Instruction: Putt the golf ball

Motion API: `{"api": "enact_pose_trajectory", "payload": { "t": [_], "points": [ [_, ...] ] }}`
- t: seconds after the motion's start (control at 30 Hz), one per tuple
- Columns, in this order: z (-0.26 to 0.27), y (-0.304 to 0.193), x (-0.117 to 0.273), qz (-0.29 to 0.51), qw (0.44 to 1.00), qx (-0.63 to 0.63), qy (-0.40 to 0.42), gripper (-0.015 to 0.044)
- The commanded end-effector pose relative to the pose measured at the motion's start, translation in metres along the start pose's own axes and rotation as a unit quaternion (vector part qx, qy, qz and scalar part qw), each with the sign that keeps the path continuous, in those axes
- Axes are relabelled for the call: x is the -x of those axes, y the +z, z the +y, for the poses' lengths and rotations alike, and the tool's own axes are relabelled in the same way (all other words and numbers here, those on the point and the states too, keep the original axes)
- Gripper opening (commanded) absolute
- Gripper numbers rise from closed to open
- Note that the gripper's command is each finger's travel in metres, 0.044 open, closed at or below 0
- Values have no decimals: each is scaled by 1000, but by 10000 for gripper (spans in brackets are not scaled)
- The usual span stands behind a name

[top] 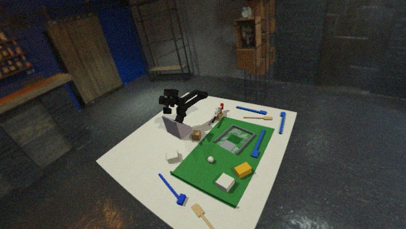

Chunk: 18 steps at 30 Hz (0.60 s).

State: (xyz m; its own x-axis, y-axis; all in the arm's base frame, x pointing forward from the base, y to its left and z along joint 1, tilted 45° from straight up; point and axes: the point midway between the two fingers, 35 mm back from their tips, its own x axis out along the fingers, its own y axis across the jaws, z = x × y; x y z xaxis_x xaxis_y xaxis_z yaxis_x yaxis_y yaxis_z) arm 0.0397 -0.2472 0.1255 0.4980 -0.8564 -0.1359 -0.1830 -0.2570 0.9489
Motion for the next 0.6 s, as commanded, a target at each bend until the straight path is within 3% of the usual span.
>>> {"api": "enact_pose_trajectory", "payload": {
  "t": [0.0,0.2,0.37,0.57],
  "points": [
    [-1,-2,-1,4,1000,6,-3,426],
    [-20,-58,-29,155,962,211,-84,440],
    [-41,-120,-34,319,858,390,-99,440],
    [-56,-162,-26,426,758,488,-75,440]
  ]
}}
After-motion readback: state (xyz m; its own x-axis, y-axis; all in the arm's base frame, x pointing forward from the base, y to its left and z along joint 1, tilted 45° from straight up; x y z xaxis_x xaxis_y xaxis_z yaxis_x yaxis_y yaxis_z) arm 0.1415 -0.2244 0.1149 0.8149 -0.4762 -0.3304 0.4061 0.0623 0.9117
